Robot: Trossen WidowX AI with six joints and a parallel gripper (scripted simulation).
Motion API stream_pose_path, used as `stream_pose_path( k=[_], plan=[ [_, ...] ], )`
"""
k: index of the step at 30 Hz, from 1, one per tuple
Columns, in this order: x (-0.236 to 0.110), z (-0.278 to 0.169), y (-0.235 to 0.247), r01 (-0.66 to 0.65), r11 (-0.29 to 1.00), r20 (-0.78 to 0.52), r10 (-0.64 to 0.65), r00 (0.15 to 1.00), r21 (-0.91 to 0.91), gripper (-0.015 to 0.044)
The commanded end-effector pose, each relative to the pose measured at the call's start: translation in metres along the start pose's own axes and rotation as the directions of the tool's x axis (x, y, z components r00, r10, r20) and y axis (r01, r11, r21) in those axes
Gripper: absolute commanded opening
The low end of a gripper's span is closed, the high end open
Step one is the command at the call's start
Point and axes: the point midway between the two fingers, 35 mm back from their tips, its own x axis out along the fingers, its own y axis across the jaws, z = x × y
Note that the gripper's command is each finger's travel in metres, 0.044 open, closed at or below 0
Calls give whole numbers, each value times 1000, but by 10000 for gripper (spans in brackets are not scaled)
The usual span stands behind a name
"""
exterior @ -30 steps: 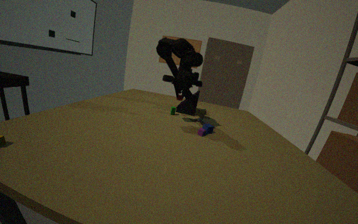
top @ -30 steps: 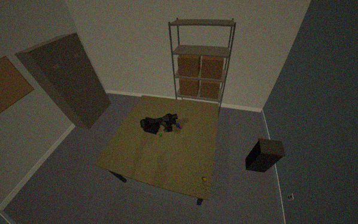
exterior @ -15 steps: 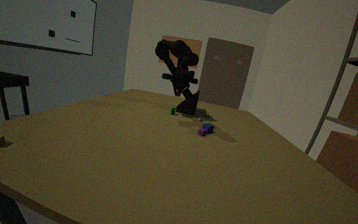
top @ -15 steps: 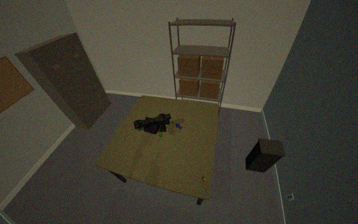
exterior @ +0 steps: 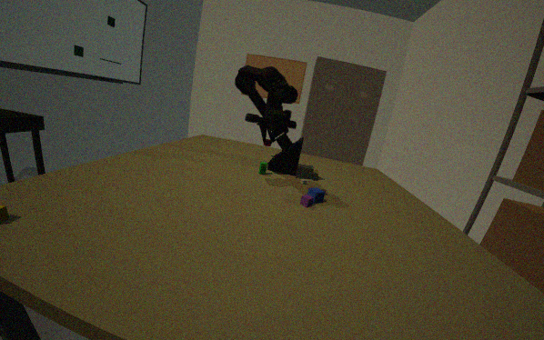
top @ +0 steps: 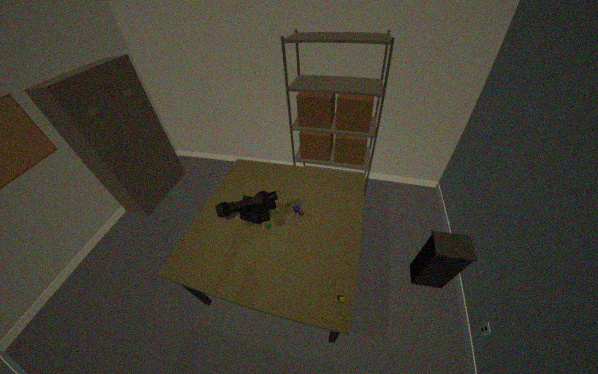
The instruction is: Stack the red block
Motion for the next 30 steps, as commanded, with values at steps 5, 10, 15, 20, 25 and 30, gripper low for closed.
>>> stream_pose_path(
  k=[5,10,15,20,25,30],
  plan=[
    [27,-3,1,-2,1000,-2,2,1000,-2,0],
    [42,-6,0,-1,1000,-3,1,1000,-1,0],
    [48,-6,0,-1,1000,-2,1,1000,-1,0],
    [66,-6,0,0,1000,-2,0,1000,-1,0],
    [72,-7,0,1,1000,-3,-1,1000,-1,0],
    [72,-7,0,1,1000,-3,-1,1000,-1,0]
  ],
)
